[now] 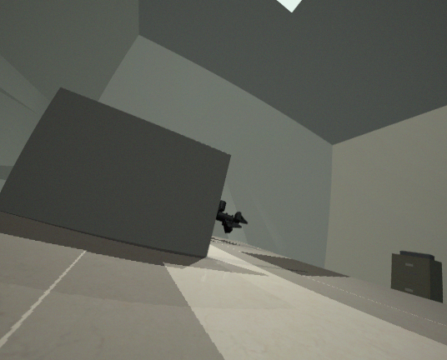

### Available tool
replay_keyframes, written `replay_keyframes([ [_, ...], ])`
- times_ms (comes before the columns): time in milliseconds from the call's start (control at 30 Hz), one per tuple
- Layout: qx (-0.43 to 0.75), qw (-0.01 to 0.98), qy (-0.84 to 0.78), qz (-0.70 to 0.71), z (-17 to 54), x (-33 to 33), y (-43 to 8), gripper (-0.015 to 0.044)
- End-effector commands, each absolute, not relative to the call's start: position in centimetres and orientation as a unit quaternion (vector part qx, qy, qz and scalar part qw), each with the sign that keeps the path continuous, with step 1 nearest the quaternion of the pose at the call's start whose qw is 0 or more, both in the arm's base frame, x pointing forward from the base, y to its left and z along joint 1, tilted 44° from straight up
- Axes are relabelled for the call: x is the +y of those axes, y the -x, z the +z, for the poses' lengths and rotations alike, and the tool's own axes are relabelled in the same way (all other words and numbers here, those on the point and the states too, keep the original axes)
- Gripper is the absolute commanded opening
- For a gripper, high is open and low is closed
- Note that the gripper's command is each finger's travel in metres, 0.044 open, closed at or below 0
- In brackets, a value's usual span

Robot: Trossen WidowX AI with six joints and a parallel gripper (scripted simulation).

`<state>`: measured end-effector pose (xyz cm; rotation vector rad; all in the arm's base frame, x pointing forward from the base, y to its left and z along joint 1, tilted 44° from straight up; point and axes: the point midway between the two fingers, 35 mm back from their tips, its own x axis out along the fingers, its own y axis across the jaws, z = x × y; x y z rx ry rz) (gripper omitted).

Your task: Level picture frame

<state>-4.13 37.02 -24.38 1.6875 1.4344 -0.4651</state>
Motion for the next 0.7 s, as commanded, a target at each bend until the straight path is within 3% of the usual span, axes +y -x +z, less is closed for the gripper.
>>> replay_keyframes([
  [0,0.574,0.428,-0.674,-0.184,-24.3,37.1,4.0,0.0374],
  [167,0.568,0.435,-0.677,-0.174,-20.4,40.0,-0.4,0.026],
  [400,0.546,0.413,-0.707,-0.177,-13.1,42.3,-10.0,0.026],
  [667,0.512,0.397,-0.745,-0.16,-4.6,39.9,-21.2,0.026],
])
